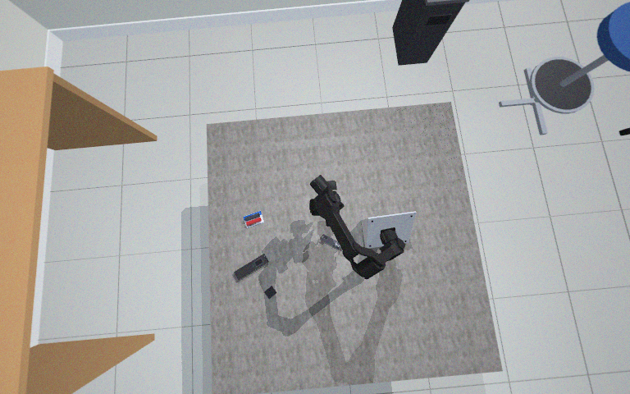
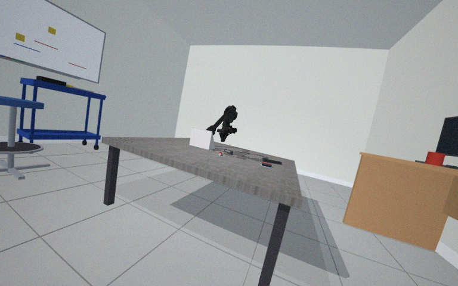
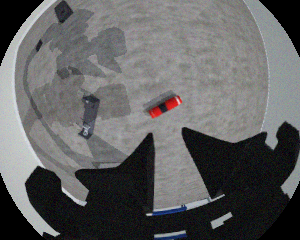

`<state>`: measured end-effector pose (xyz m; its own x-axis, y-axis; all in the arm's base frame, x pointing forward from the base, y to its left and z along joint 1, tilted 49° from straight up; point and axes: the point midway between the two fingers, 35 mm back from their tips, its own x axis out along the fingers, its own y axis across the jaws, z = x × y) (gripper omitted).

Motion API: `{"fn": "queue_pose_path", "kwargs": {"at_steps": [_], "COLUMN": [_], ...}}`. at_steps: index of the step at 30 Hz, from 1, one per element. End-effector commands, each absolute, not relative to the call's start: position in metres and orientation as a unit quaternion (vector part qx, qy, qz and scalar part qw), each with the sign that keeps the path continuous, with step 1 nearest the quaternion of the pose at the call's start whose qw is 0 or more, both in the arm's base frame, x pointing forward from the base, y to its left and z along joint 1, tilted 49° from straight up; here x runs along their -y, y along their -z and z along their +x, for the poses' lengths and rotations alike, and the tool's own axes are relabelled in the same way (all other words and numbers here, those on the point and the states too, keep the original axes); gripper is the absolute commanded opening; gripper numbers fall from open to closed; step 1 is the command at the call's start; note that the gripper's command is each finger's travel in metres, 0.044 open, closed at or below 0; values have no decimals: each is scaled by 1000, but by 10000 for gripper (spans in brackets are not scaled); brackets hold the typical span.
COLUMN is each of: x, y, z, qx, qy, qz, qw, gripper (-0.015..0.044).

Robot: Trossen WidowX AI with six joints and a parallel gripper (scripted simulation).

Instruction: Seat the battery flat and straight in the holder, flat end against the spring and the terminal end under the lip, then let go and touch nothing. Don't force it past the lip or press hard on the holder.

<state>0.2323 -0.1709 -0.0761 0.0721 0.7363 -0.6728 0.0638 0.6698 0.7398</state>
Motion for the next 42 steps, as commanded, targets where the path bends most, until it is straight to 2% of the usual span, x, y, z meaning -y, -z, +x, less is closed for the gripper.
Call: {"fn": "queue_pose_path", "kwargs": {"at_steps": [1, 10, 42], "x": [161, 142, 124], "y": [94, 123, 139], "z": [235, 240, 242], "qx": [-669, -664, -663], "qy": [-118, 144, 148], "qz": [451, 636, 639], "qw": [579, 366, 361], "gripper": [220, 220, 220]}}
